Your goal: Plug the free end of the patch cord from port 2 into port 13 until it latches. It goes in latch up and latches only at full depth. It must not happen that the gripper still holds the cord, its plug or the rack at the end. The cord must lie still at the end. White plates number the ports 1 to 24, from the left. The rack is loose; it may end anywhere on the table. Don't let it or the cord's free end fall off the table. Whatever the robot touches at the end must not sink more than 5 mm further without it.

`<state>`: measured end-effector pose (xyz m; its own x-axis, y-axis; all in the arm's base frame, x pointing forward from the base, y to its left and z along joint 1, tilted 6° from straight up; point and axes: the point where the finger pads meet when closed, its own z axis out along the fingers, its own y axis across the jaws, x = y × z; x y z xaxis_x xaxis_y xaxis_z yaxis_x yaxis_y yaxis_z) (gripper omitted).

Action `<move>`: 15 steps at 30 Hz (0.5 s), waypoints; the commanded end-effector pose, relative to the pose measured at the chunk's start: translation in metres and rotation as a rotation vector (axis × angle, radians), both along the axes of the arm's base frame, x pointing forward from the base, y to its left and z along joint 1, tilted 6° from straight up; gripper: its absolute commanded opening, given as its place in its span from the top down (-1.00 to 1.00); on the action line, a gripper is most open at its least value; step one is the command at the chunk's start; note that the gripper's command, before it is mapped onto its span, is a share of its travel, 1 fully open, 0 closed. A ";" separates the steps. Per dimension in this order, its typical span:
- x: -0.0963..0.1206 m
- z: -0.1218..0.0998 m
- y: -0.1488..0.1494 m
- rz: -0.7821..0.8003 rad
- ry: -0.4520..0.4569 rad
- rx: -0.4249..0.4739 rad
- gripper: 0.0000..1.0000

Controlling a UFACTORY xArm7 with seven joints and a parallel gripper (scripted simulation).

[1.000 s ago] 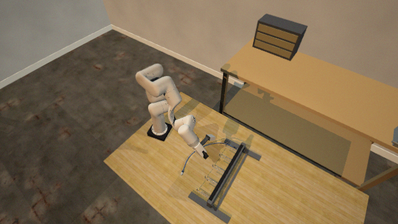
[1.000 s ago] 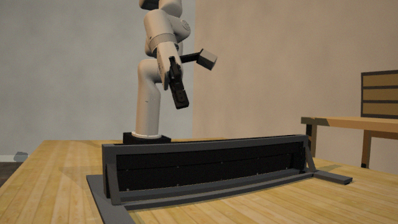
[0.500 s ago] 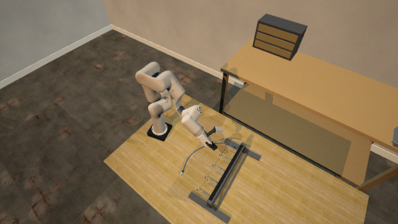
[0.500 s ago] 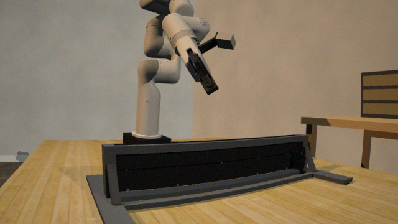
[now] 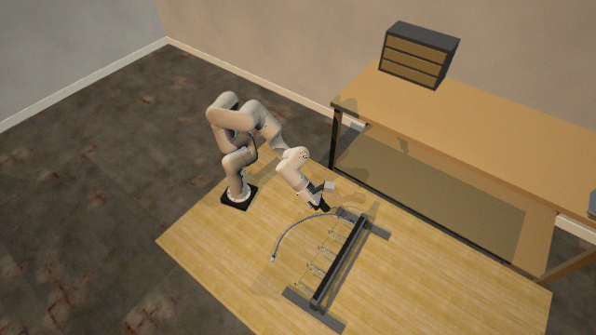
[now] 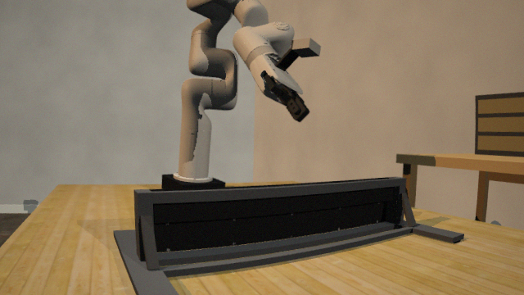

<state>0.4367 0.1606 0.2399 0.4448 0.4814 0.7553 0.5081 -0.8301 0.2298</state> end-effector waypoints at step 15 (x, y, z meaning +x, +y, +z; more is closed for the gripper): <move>-0.037 -0.019 0.040 -0.277 -0.068 0.278 1.00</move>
<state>0.4077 0.1927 0.2228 0.5231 0.1992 0.8287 0.3351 -0.9421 0.0149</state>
